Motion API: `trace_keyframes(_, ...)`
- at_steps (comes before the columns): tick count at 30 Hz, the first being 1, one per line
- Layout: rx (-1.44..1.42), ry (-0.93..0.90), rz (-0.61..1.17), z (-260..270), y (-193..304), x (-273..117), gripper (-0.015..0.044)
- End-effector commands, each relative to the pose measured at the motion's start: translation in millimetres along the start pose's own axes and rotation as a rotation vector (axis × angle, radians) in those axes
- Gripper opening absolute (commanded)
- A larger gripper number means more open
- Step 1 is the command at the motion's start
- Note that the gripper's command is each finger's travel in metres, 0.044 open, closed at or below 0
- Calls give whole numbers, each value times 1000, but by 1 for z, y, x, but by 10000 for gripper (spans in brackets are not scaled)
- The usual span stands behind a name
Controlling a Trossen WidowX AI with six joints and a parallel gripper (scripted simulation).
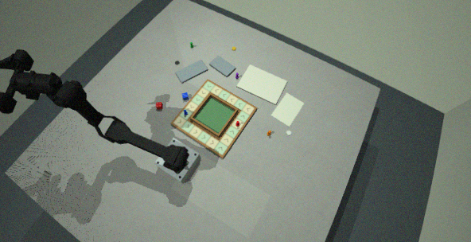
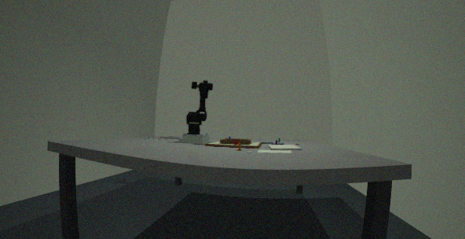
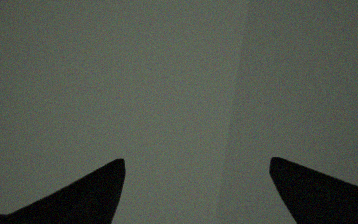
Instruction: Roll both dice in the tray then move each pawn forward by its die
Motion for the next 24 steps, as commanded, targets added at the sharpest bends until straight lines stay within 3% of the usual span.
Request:
trace_keyframes(1,-1,1,3,-1,1,0,374)
trace_keyframes(5,-24,25,74,-15,26,-4,275)
trace_keyframes(13,-78,119,366,-75,123,-37,275)
trace_keyframes(20,-66,204,647,-125,207,-92,275)
trace_keyframes(24,-107,163,754,-133,230,-116,275)
Point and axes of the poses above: the point midway between the two fingers, 35 mm back from their tips, its own x axis out along the fingers, its own z axis across the jaws, y = z × x, the point moved 2 cm from there along -x, back along the fingers, and after that the axes turned 7 degrees about -x, right-handed, at the moved point
